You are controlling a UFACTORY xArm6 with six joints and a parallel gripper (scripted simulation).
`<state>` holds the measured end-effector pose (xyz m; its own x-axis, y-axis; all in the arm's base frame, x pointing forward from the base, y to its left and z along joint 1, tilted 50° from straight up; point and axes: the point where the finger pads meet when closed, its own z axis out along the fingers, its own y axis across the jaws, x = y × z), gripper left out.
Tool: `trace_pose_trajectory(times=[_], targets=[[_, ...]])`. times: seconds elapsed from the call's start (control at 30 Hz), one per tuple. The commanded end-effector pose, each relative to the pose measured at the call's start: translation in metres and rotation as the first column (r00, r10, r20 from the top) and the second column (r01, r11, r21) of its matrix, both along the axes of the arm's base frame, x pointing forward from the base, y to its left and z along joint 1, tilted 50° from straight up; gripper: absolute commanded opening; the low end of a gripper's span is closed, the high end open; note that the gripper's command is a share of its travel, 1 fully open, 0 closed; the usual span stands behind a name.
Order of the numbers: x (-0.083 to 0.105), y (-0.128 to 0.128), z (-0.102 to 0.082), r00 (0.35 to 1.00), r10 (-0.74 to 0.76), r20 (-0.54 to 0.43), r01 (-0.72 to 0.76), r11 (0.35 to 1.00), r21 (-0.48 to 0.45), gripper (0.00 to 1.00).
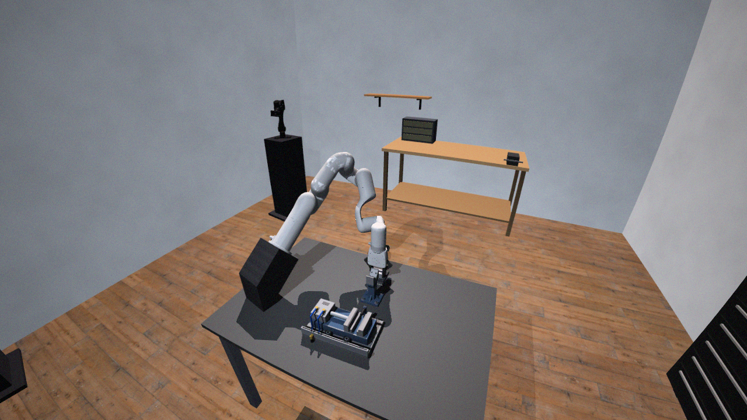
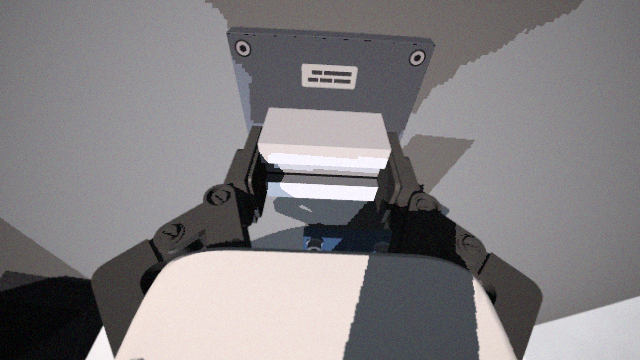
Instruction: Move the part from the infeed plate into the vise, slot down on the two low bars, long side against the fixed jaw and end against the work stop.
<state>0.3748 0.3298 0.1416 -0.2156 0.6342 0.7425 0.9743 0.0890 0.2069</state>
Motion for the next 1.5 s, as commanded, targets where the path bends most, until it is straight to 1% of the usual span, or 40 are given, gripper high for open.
trace_pose_trajectory(times=[0.0,0.93,1.17,1.47], targets=[[0.001,0.0,0.001,1.0,-0.001,0.001,0.001,1.0,0.001,0.0],[0.0,-0.003,0.003,1.0,-0.001,0.001,0.001,1.0,0.001,0.0],[0.0,-0.011,0.01,1.0,-0.001,0.001,0.001,1.0,0.001,0.0],[-0.002,-0.027,0.023,1.0,-0.001,0.001,0.001,1.0,0.001,0.0]])
